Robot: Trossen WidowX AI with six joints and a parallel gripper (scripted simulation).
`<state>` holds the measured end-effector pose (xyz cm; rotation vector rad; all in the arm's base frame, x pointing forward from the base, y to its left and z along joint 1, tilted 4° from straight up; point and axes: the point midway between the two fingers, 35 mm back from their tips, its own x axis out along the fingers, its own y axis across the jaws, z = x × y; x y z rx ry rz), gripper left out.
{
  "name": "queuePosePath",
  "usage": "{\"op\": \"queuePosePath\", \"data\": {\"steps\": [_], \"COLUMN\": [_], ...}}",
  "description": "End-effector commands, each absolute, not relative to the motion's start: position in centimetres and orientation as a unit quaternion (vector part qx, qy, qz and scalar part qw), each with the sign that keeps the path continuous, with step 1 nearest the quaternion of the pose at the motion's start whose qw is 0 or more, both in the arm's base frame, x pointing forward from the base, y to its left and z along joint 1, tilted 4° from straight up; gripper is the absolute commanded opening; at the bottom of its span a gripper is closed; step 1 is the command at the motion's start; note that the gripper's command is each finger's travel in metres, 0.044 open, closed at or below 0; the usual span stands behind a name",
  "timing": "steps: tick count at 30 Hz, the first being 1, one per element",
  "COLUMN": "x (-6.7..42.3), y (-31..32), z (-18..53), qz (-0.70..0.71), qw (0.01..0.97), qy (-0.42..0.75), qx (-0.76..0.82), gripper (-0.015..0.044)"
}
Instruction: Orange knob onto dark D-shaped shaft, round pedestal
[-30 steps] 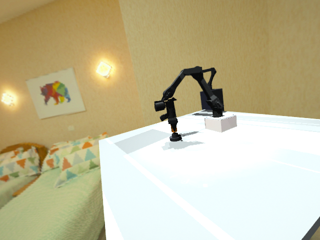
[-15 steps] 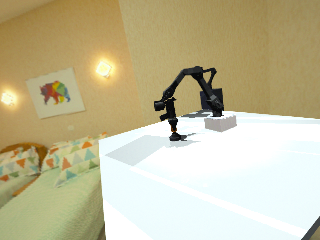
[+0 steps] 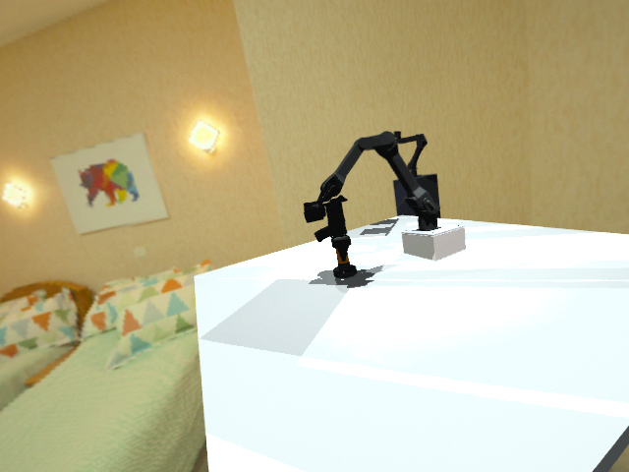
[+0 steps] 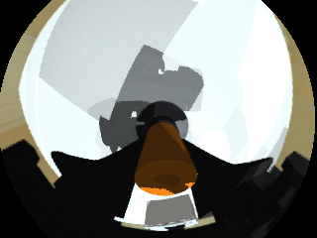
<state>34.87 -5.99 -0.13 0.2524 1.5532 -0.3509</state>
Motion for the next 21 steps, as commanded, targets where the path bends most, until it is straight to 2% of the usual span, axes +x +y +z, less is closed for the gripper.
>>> {"op": "queuePosePath", "data": {"steps": [1,10,21], "x": [34.84,34.84,34.84], "y": [-6.11,-6.02,-6.02], "z": [-0.46,-0.42,-0.42], "qz": [-0.158,-0.157,-0.157], "qw": [0.693,0.692,0.692], "qy": [0.695,0.695,0.695], "qx": [0.111,0.113,0.113], "gripper": [0.0,0.0,0.0289]}}
